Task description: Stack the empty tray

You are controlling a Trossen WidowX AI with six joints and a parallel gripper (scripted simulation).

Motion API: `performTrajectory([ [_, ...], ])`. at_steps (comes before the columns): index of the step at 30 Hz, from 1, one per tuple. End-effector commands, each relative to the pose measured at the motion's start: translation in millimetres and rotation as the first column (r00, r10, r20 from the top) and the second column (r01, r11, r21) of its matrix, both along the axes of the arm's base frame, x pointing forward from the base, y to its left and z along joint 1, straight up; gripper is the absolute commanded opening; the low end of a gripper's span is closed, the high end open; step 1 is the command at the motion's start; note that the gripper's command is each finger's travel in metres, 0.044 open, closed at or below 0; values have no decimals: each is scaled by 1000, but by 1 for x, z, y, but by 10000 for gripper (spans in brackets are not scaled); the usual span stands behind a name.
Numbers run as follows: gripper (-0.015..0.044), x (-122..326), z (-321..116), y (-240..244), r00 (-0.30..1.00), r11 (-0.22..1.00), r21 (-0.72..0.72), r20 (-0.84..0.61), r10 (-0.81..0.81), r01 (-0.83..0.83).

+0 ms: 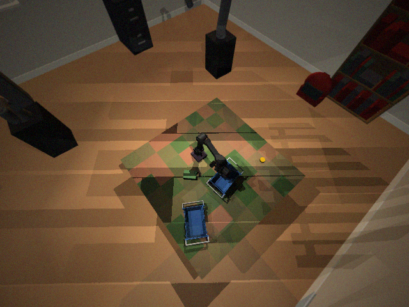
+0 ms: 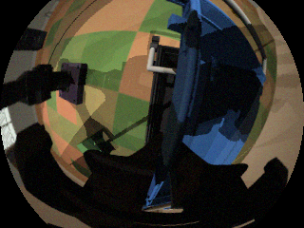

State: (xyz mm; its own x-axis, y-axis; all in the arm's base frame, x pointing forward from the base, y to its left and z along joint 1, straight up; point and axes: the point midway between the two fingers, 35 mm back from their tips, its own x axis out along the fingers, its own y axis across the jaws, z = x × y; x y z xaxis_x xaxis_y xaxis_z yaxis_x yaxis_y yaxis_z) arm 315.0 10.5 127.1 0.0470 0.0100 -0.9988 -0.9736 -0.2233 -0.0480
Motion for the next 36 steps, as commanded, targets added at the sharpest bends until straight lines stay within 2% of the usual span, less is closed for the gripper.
performTrajectory([
  [1,0,-1,-1,0,1000,1000,-1,-2,0,0],
  [36,0,-8,-11,-3,1000,1000,-8,-21,3,-3],
])
